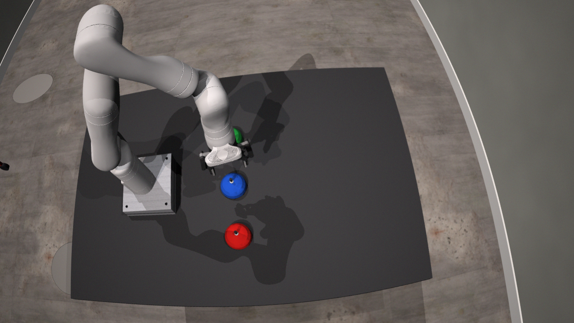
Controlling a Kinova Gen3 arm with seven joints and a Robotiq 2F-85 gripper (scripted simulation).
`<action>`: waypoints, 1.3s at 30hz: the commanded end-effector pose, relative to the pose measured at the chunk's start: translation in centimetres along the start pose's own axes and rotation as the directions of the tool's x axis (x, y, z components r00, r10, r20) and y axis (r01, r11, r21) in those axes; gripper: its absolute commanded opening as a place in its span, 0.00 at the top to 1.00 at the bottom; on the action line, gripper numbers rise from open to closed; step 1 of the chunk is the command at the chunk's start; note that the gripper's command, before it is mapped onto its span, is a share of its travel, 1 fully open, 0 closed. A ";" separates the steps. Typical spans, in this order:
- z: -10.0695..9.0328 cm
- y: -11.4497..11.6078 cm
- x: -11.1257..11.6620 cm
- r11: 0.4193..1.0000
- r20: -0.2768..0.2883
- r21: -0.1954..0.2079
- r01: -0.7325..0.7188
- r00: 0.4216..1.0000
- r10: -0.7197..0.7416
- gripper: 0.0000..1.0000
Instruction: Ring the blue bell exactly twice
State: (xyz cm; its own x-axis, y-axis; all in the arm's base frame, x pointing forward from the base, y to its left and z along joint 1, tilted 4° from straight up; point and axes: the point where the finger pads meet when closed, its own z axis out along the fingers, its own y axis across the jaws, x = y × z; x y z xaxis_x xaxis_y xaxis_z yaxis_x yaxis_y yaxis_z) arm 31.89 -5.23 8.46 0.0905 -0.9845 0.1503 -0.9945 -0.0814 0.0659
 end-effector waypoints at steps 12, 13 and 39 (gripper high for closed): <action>-0.1 0.2 0.0 0.999 0.028 0.003 -0.043 0.999 0.043 0.00; -0.1 0.2 0.0 0.999 0.028 0.003 -0.043 0.999 0.043 0.00; -0.3 0.6 -0.2 0.993 0.078 0.004 -0.115 0.990 0.114 0.00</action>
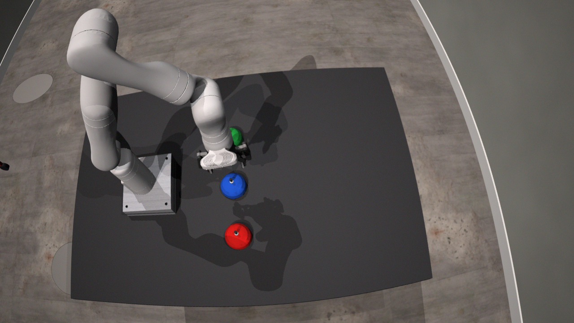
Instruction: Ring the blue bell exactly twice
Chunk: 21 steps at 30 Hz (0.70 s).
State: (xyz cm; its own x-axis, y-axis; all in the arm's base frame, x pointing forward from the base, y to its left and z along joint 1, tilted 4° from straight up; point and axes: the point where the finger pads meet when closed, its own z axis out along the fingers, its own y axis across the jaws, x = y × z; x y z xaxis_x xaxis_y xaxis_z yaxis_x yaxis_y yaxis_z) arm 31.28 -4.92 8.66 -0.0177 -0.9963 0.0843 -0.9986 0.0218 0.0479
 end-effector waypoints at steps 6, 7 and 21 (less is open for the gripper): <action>-0.1 0.0 0.1 1.000 0.012 0.003 -0.020 1.000 0.020 0.00; -0.1 0.0 0.1 1.000 0.012 0.003 -0.020 1.000 0.020 0.00; -0.2 0.1 0.0 0.999 0.027 0.005 -0.042 0.999 0.042 0.00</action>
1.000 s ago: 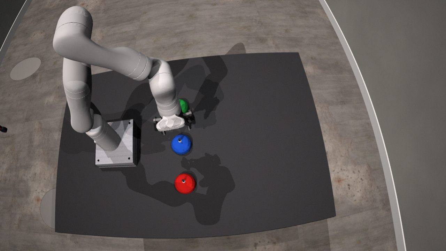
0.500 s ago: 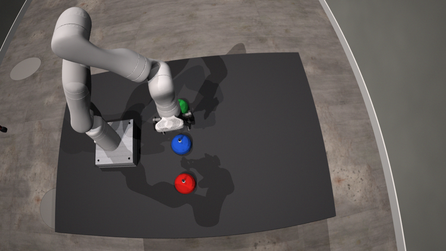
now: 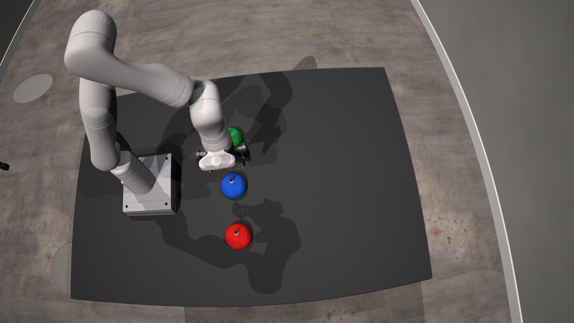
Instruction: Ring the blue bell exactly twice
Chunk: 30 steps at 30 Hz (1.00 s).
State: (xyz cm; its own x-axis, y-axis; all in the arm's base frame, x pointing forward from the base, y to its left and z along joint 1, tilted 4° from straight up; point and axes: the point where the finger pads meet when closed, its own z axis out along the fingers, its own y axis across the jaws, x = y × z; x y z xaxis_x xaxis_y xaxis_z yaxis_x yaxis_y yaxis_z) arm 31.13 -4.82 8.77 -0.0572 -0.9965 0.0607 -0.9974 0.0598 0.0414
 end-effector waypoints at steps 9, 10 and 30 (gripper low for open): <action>-0.1 0.0 0.1 1.000 0.007 0.003 -0.013 1.000 0.013 0.00; -0.1 0.0 0.1 1.000 0.007 0.003 -0.013 1.000 0.013 0.00; -0.1 0.0 0.0 1.000 0.011 0.004 -0.019 1.000 0.019 1.00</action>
